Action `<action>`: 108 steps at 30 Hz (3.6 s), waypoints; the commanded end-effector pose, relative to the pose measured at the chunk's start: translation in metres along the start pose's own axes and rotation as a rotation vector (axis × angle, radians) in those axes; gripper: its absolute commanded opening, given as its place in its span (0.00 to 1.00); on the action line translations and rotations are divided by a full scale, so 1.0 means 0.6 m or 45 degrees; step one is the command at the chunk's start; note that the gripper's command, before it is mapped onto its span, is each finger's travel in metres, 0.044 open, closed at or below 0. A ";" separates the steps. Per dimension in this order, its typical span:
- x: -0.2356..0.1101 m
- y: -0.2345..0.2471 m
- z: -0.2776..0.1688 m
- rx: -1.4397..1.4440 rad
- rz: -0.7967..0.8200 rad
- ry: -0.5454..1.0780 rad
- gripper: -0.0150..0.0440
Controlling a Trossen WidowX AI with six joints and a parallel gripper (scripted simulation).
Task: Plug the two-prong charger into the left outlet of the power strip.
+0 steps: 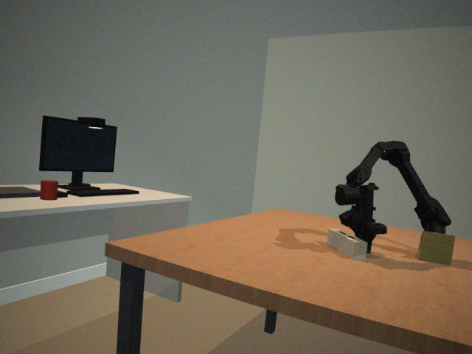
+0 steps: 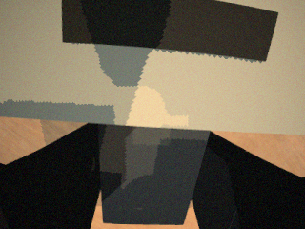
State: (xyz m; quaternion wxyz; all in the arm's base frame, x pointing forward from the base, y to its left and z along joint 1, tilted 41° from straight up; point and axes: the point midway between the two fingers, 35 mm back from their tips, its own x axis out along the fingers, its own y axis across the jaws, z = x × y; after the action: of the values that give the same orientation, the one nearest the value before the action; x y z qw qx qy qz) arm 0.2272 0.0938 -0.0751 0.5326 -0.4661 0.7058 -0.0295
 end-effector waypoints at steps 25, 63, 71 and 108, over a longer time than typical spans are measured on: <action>-0.001 0.000 0.001 0.000 0.001 0.001 0.30; 0.000 0.000 -0.010 0.007 0.001 -0.017 1.00; 0.000 0.000 -0.014 0.010 0.001 -0.023 1.00; 0.006 0.002 -0.071 0.011 0.000 -0.029 1.00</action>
State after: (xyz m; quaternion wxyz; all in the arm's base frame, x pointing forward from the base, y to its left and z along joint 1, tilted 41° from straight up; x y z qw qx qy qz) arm 0.1954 0.0722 -0.0623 0.5367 -0.4681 0.7015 -0.0271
